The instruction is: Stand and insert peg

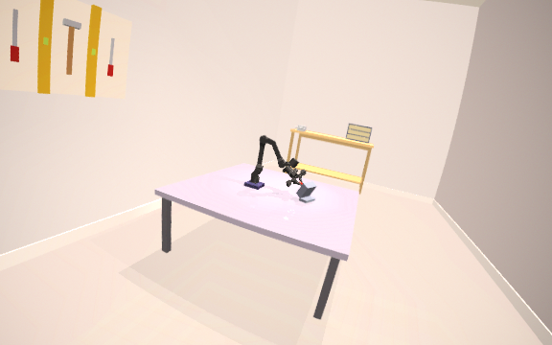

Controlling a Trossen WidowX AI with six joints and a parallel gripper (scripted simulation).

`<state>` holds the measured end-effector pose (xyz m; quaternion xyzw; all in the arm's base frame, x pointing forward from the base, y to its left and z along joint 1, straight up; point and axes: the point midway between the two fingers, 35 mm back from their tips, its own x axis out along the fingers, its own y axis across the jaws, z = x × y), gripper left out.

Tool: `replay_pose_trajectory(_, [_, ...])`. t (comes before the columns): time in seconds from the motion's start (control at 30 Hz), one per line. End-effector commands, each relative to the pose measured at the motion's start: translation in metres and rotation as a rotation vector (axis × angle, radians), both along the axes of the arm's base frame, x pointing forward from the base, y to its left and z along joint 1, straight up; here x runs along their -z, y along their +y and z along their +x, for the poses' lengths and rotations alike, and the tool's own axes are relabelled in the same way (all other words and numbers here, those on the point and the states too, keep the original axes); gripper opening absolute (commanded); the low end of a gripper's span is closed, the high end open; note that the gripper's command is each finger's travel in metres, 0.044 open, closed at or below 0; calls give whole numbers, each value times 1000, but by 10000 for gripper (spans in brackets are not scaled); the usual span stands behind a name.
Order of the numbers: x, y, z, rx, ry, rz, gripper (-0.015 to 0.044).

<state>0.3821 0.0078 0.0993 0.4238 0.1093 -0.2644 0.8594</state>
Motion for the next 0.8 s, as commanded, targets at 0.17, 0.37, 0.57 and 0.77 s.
replay_pose_trajectory(0.17, [3,0,2,-5,8,-5,0])
replay_pose_trajectory(0.37, [1,-1,2,0,2,-1,0])
replay_pose_trajectory(0.57, [1,-1,2,0,2,-1,79])
replay_pose_trajectory(0.77, [1,-1,2,0,2,-1,236])
